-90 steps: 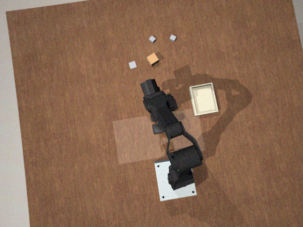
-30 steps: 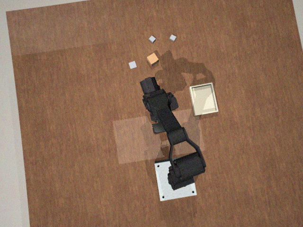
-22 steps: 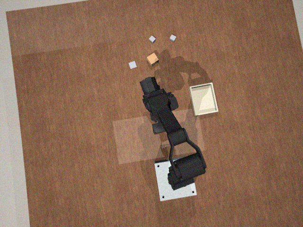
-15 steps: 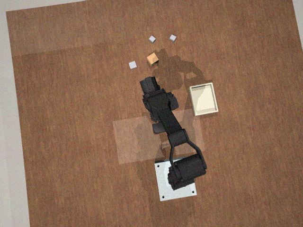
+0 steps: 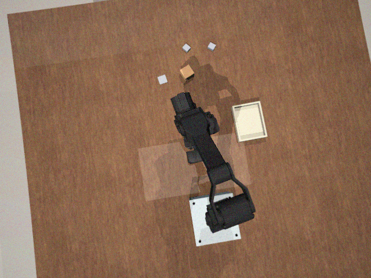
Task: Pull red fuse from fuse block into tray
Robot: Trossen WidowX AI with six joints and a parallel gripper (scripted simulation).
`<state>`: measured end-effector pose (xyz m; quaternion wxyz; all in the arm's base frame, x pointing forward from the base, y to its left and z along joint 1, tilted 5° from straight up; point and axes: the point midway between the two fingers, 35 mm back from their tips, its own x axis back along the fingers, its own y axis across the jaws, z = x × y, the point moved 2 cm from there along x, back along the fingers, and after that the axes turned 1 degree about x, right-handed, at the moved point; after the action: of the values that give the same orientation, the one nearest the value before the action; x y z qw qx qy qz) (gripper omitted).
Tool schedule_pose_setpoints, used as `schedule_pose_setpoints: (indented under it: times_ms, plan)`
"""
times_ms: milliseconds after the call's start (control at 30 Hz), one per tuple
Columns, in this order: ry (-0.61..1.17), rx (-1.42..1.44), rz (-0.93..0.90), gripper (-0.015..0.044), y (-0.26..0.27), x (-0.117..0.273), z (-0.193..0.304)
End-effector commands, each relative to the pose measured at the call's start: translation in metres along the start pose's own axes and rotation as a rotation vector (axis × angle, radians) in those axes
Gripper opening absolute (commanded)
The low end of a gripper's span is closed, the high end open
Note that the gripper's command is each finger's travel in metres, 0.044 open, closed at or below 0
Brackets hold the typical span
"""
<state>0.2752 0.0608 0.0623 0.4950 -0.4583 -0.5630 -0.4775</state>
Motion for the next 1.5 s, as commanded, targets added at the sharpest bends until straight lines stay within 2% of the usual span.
schedule_pose_setpoints:
  times_ms: [0, 733, 1333, 1467]
  plan:
    - [0.003, -0.003, 0.002, 0.0, 0.0, 0.003, 0.0]
    - [-0.003, -0.002, 0.004, 0.0, 0.026, 0.004, -0.109]
    - [-0.015, -0.001, 0.002, 0.0, 0.013, 0.006, -0.211]
    - [-0.017, -0.001, 0.002, 0.0, 0.01, 0.006, -0.22]
